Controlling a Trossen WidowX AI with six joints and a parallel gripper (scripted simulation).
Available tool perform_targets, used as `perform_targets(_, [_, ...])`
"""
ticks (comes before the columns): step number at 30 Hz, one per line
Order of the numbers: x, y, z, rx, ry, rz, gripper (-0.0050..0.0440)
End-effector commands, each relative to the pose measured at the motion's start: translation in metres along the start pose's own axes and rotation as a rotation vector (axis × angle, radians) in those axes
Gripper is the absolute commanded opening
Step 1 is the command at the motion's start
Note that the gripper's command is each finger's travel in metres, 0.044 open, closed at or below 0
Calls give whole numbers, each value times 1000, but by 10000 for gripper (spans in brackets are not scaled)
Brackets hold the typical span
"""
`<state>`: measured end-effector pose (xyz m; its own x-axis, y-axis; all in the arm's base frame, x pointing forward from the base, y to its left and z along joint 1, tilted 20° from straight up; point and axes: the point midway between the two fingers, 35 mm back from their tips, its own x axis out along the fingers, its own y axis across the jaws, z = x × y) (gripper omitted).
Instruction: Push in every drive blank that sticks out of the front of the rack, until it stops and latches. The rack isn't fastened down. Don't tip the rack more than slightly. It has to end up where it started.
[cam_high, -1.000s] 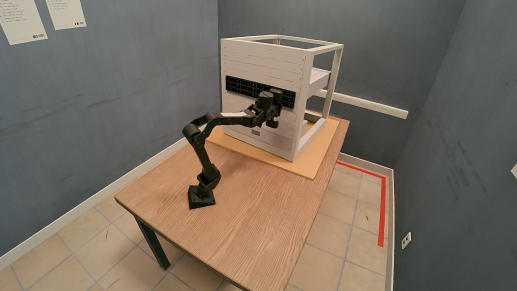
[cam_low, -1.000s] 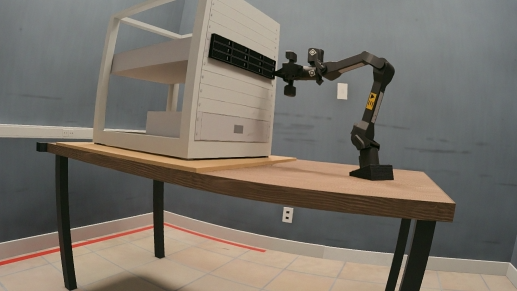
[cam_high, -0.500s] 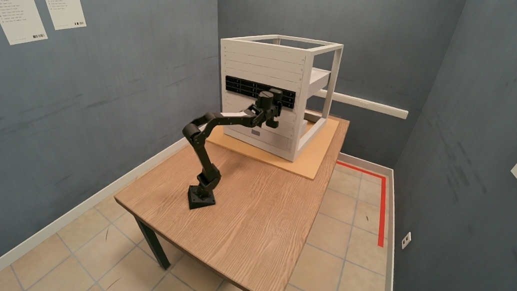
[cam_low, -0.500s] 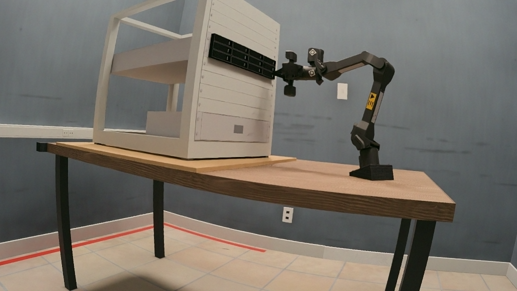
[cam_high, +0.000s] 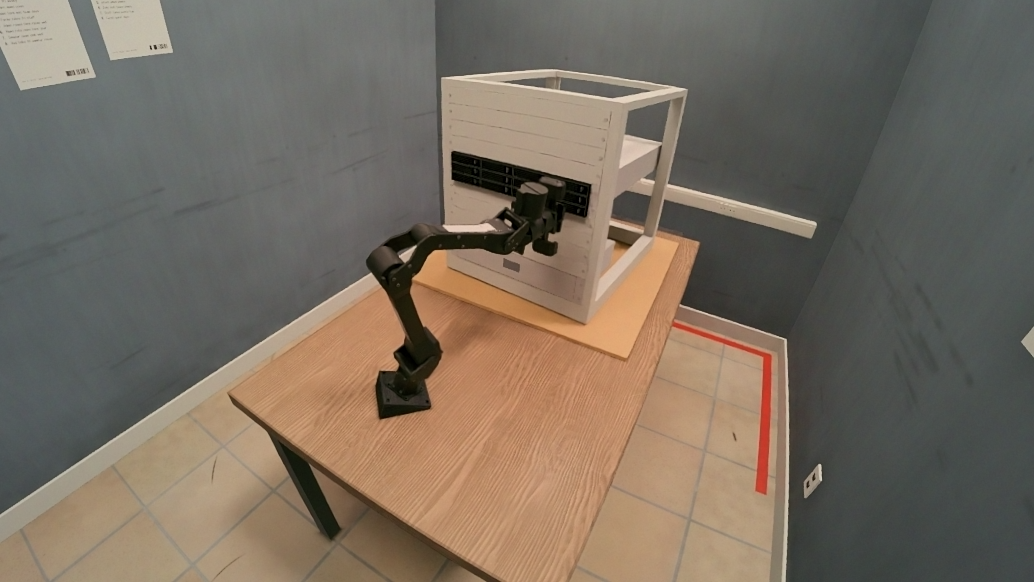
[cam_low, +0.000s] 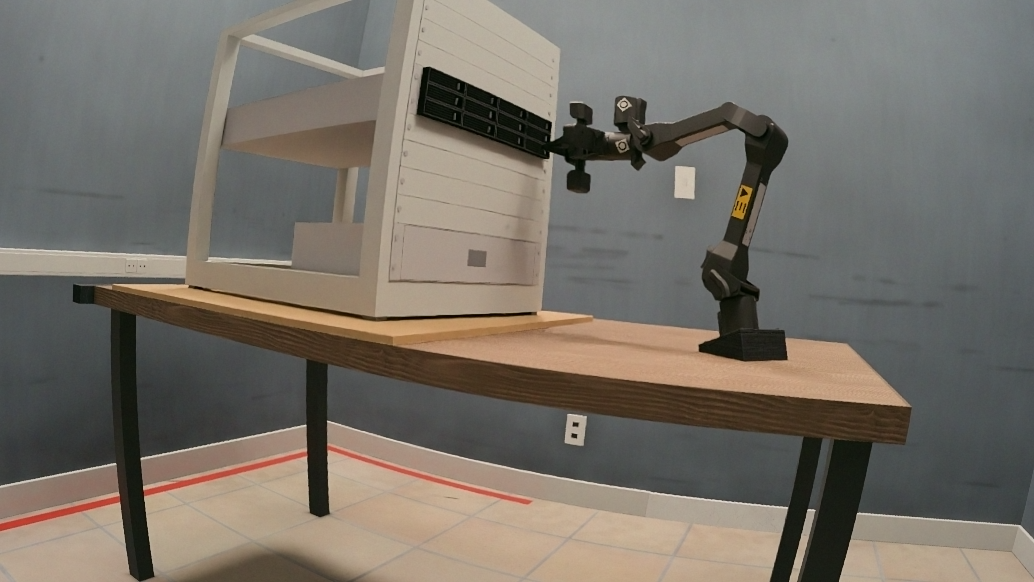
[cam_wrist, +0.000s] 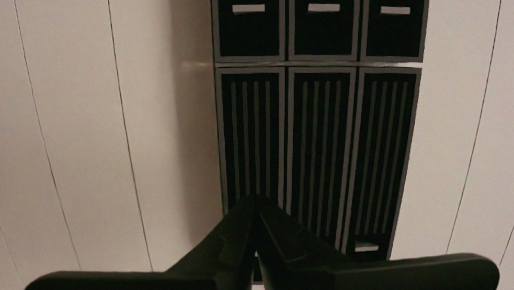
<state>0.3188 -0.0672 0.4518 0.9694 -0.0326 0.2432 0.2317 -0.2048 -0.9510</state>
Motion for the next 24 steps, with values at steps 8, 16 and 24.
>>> perform_targets(8, [0, -12, -1, -10, 6, -27, -50])
perform_targets(16, [0, -12, -1, -10, 6, -27, -50])
perform_targets(24, [3, -12, -1, -10, 6, -27, -50])
